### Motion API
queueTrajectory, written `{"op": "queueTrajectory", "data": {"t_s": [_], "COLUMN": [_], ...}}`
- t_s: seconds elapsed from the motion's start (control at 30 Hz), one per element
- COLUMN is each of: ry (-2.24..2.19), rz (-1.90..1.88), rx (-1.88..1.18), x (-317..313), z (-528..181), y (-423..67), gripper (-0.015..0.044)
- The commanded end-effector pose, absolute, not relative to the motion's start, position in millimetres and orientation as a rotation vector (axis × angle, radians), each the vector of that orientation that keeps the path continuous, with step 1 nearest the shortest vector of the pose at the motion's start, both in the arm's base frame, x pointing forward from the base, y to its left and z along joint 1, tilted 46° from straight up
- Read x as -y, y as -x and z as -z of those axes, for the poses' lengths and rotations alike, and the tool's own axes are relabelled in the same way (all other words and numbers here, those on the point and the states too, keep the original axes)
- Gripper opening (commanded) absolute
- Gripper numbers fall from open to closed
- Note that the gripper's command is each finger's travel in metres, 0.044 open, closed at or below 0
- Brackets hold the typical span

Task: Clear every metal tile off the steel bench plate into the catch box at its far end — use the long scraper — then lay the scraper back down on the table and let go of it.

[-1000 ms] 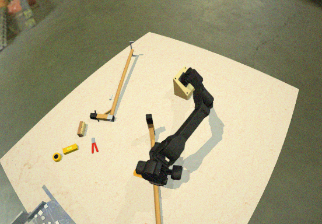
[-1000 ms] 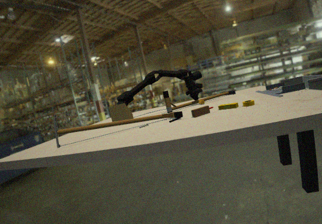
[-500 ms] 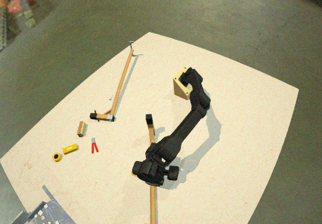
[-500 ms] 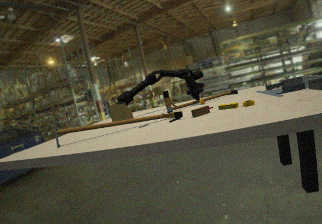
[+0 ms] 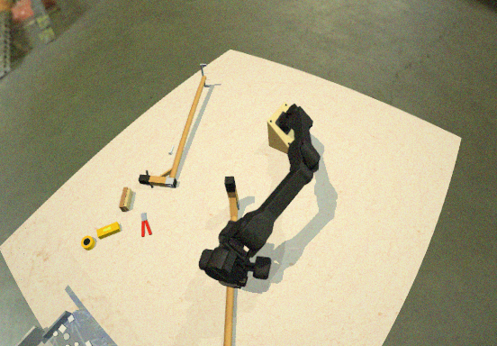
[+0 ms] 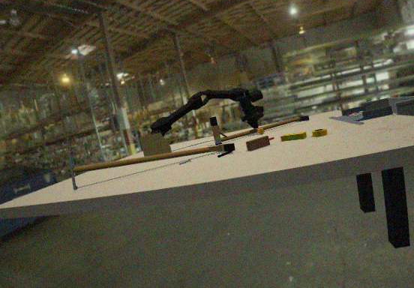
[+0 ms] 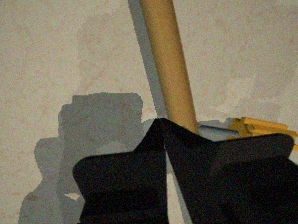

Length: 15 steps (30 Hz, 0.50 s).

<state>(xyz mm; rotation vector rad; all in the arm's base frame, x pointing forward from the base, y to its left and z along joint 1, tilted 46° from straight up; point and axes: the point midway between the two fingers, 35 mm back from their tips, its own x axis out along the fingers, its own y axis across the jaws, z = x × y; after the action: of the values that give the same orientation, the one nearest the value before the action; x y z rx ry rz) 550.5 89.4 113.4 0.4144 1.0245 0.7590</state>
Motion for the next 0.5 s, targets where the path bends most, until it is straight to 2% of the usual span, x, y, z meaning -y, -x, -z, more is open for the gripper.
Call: {"op": "queueTrajectory", "data": {"t_s": [0.0,0.47], "ry": [-0.413,-0.414], "rz": [-0.756,-0.756], "rx": [-1.027,-1.026], "x": [-85.8,-77.1], "z": [-108.0,-99.4], "y": [-553.2,-559.8], "gripper": [0.0,0.0]}}
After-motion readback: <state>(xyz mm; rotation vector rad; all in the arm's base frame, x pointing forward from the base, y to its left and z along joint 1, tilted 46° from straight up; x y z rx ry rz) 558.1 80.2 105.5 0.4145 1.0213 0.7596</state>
